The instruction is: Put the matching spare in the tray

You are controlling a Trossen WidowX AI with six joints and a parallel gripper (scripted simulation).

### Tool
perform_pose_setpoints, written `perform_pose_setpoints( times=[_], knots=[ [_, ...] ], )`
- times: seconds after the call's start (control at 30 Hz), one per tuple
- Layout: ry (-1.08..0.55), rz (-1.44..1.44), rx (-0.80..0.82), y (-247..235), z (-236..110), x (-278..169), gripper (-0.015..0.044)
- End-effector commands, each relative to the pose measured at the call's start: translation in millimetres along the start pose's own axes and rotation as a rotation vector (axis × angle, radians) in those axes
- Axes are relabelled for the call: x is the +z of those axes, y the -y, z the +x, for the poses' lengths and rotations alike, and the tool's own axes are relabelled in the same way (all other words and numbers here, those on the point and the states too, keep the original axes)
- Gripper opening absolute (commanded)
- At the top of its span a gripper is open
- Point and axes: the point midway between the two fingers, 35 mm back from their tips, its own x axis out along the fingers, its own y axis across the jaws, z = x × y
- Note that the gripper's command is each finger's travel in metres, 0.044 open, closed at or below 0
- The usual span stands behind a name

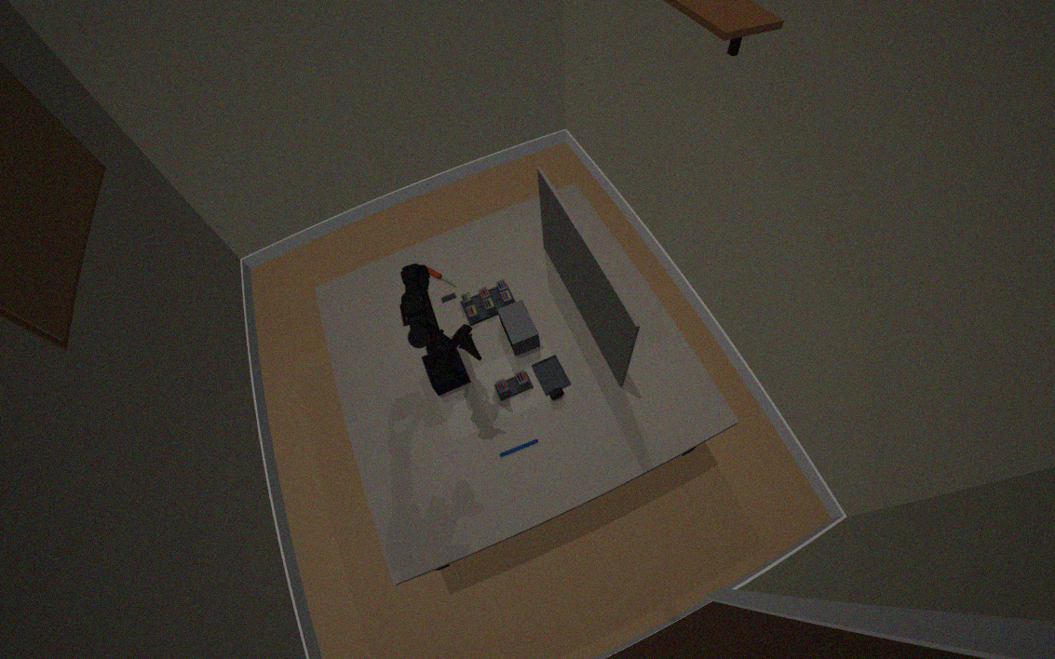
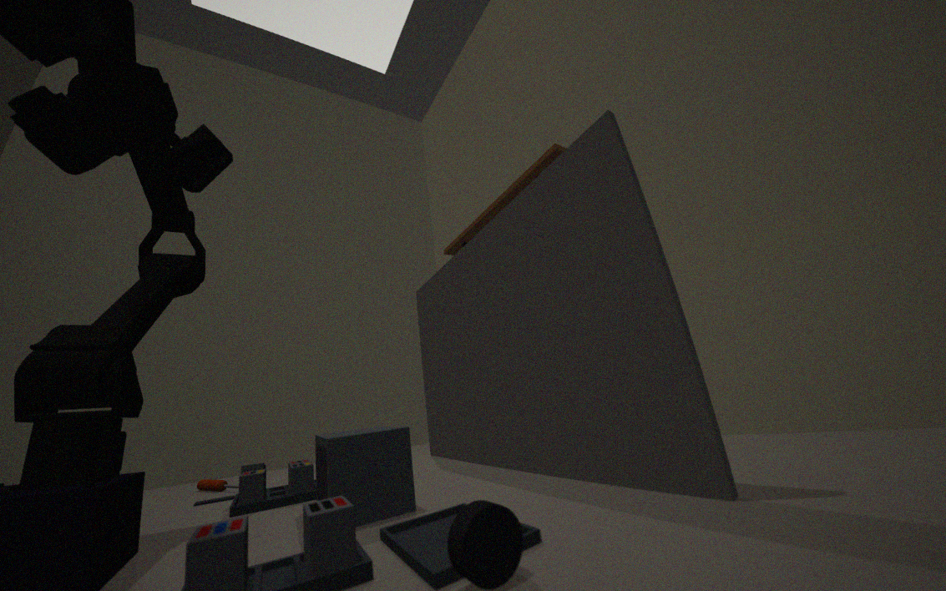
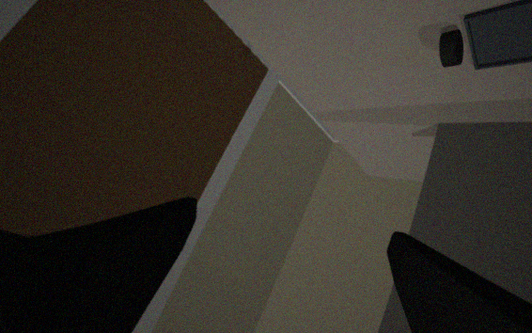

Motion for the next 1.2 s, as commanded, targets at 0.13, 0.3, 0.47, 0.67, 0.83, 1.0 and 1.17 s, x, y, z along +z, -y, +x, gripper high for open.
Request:
perform_pose_setpoints(
  times=[0.13,0.3,0.47,0.67,0.83,1.0,1.17],
  knots=[
    [0.0,0.0,0.0,0.0,0.0,0.0,0.044],
    [0.027,-0.195,-0.098,10.0,15.5,-8.1,0.044],
    [0.046,-0.612,-0.303,39.9,47.5,-24.2,0.044],
    [-0.006,-1.146,-0.534,93.4,80.2,-40.0,0.044],
    [-0.097,-1.556,-0.71,143.9,98.2,-47.8,0.044],
    [-0.265,-2.038,-0.931,214.1,110.0,-48.6,0.044],
    [-0.516,-2.521,-1.143,291.3,107.7,-37.4,0.044]
  ],
)
